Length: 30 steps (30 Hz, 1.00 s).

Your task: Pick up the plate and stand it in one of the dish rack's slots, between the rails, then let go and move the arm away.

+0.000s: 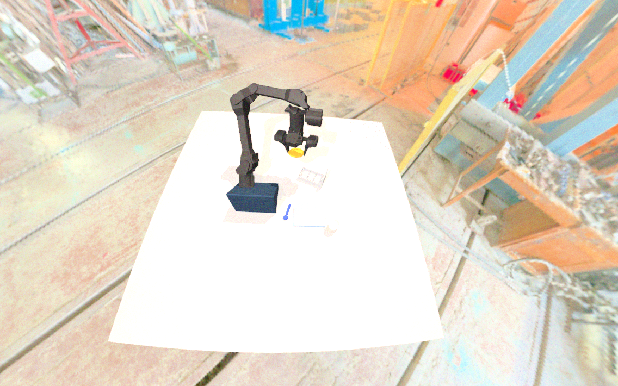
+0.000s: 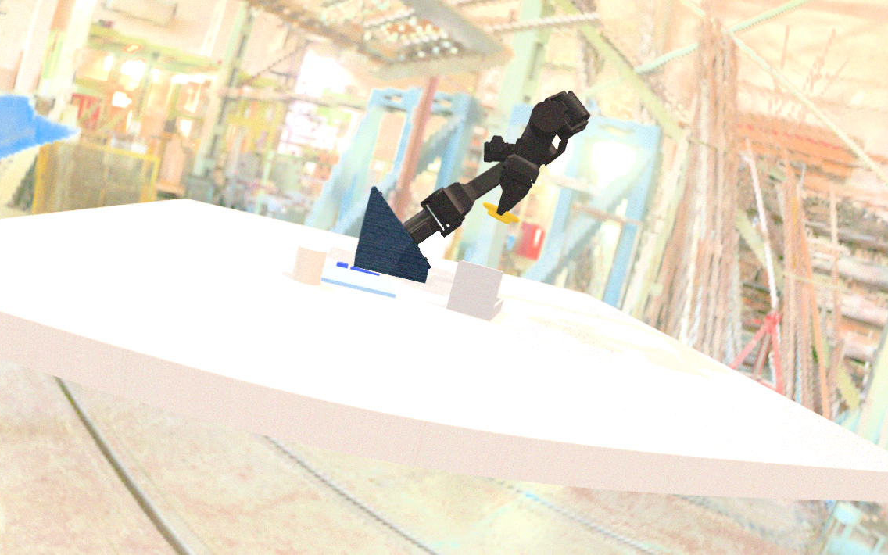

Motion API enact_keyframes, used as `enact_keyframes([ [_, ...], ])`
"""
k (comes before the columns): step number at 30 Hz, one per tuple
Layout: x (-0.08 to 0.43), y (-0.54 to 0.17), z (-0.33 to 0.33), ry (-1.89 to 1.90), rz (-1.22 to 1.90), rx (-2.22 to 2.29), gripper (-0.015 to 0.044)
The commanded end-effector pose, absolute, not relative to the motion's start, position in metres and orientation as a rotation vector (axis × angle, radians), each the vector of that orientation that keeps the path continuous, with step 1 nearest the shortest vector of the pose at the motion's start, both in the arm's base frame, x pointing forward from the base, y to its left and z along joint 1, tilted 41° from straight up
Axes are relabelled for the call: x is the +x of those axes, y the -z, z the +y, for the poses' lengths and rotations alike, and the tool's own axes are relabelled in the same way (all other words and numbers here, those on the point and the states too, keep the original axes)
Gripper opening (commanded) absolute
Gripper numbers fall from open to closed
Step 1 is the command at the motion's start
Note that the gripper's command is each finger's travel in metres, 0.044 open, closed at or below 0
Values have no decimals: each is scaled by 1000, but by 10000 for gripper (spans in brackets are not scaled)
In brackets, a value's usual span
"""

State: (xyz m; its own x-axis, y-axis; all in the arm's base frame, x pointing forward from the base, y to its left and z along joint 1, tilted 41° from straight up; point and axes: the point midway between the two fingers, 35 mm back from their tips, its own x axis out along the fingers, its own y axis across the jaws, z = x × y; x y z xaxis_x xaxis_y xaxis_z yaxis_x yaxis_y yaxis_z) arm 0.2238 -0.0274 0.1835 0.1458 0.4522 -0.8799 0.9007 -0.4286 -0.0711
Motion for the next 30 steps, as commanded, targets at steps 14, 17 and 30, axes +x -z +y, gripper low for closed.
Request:
enact_keyframes([
  [14, 229, -134, -21, 1174, 1137, 1481, 0],
  [17, 231, -127, -20, 1154, 1100, 1411, 0],
  [30, 243, -107, -14, 1049, 919, 1147, 0],
])
